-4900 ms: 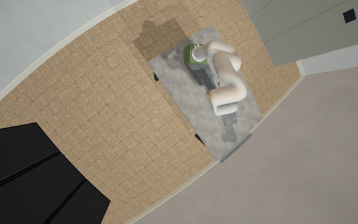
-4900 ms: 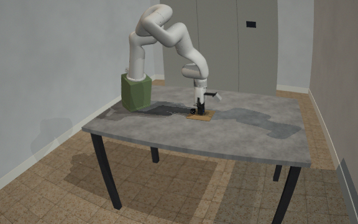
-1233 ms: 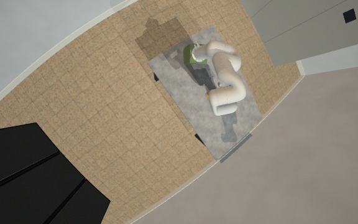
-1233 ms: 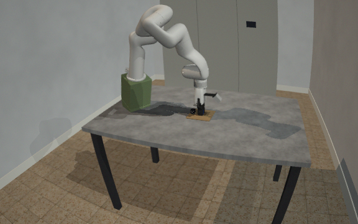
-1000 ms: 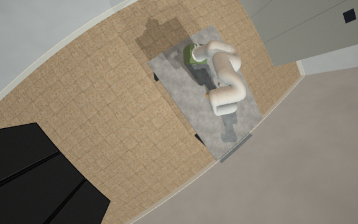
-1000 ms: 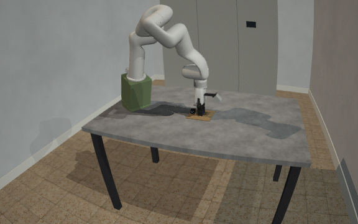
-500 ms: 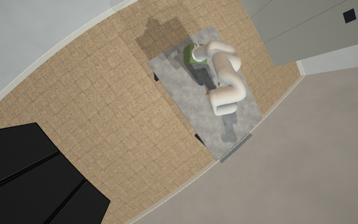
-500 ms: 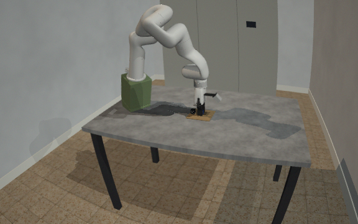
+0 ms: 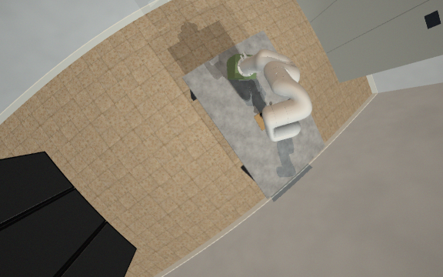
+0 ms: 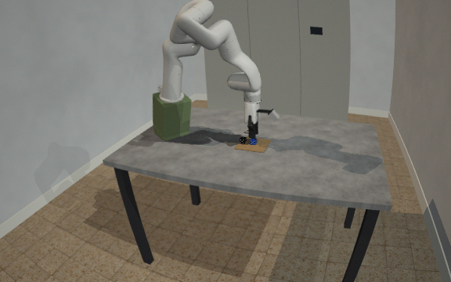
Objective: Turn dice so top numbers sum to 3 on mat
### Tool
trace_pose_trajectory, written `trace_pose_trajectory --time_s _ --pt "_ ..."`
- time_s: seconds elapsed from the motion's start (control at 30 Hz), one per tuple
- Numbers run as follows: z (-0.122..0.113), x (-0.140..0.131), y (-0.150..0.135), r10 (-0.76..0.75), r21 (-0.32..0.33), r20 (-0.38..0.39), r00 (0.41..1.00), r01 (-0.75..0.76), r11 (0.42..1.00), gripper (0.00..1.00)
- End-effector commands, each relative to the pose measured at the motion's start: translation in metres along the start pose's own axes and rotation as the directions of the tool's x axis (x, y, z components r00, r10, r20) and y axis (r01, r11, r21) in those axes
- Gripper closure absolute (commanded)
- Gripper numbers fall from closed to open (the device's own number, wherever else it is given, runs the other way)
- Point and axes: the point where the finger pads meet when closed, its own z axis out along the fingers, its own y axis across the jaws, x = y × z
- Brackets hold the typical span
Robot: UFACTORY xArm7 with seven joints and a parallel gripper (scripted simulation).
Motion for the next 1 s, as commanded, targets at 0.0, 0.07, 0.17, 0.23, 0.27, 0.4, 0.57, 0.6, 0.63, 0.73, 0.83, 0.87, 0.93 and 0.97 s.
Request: trace_pose_trajectory --time_s 0.0,0.07,0.17,0.23,0.27,0.4,0.57,0.6,0.63,0.73,0.83,0.87,0.93,0.97 --pt "-0.030 0.001 0.000 -0.001 0.002 0.002 1.000 0.001 1.000 0.58" --pt "-0.039 0.001 0.000 -0.001 0.002 0.002 1.000 0.001 1.000 0.58" --pt "-0.045 0.001 0.000 -0.001 0.002 0.002 1.000 0.001 1.000 0.58" --pt "-0.048 0.001 0.000 -0.001 0.002 0.002 1.000 0.001 1.000 0.58" --pt "-0.050 0.001 0.000 -0.001 0.002 0.002 1.000 0.001 1.000 0.58" --pt "-0.053 0.001 0.000 -0.001 0.002 0.002 1.000 0.001 1.000 0.58" --pt "-0.053 0.001 0.000 -0.001 0.002 0.002 1.000 0.001 1.000 0.00" --pt "-0.053 0.001 0.000 -0.001 0.002 0.002 1.000 0.001 1.000 0.00" --pt "-0.053 0.001 0.000 -0.001 0.002 0.002 1.000 0.001 1.000 0.00" --pt "-0.053 0.001 0.000 -0.001 0.002 0.002 1.000 0.001 1.000 0.00" --pt "-0.053 0.001 0.000 -0.001 0.002 0.002 1.000 0.001 1.000 0.00" --pt "-0.053 0.001 0.000 -0.001 0.002 0.002 1.000 0.001 1.000 0.00" --pt "-0.053 0.001 0.000 -0.001 0.002 0.002 1.000 0.001 1.000 0.00" --pt "-0.053 0.001 0.000 -0.001 0.002 0.002 1.000 0.001 1.000 0.00"
